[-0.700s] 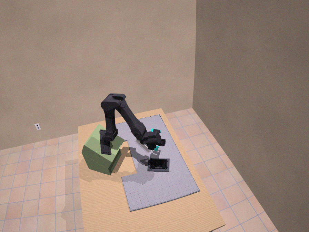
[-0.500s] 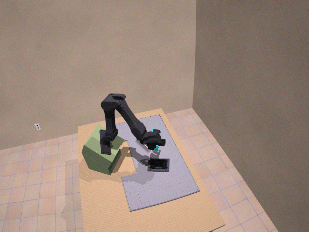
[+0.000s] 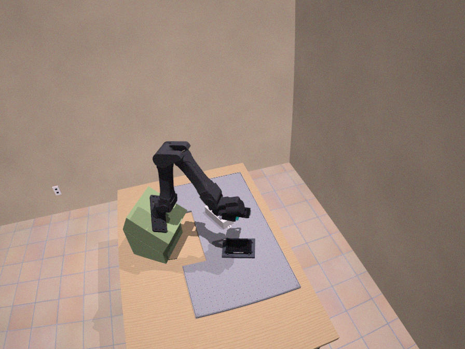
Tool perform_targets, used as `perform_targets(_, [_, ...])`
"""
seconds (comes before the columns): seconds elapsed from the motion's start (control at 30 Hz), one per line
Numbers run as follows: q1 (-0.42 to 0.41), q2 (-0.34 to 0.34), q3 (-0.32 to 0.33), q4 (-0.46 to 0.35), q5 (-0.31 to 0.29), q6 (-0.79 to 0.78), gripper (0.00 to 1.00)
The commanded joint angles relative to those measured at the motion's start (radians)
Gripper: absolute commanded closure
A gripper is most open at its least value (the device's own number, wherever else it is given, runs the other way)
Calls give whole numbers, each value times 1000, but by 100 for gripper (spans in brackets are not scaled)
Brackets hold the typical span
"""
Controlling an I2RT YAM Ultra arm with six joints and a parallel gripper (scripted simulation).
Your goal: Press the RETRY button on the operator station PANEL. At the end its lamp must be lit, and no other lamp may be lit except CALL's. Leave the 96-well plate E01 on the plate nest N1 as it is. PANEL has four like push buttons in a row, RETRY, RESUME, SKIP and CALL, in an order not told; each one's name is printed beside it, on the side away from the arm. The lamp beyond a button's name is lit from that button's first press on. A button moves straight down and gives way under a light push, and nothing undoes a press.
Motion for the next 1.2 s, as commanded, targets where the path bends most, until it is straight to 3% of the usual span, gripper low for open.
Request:
perform_targets(0.0, [63, 29, 43, -60, 82, -45, 100])
perform_targets(0.03, [79, 36, 33, -40, 95, -34, 100])
perform_targets(0.07, [92, 38, -18, -3, 105, -25, 100])
perform_targets(0.1, [115, 50, 34, -42, 135, -37, 100])
perform_targets(0.13, [137, 60, 45, -64, 162, -50, 100])
perform_targets(0.33, [259, 114, 78, -121, 309, -87, 100])
perform_targets(0.4, [259, 114, 78, -121, 309, -87, 100])
perform_targets(0.5, [330, 148, 108, -169, 400, -115, 100])
perform_targets(0.6, [371, 158, 33, -100, 431, -74, 100])
perform_targets(0.67, [417, 179, 85, -139, 486, -100, 100])
perform_targets(0.9, [579, 247, 111, -191, 675, -141, 100])
perform_targets(0.97, [579, 247, 111, -191, 675, -141, 100])
perform_targets(1.17, [731, 308, 125, -225, 848, -164, 100])
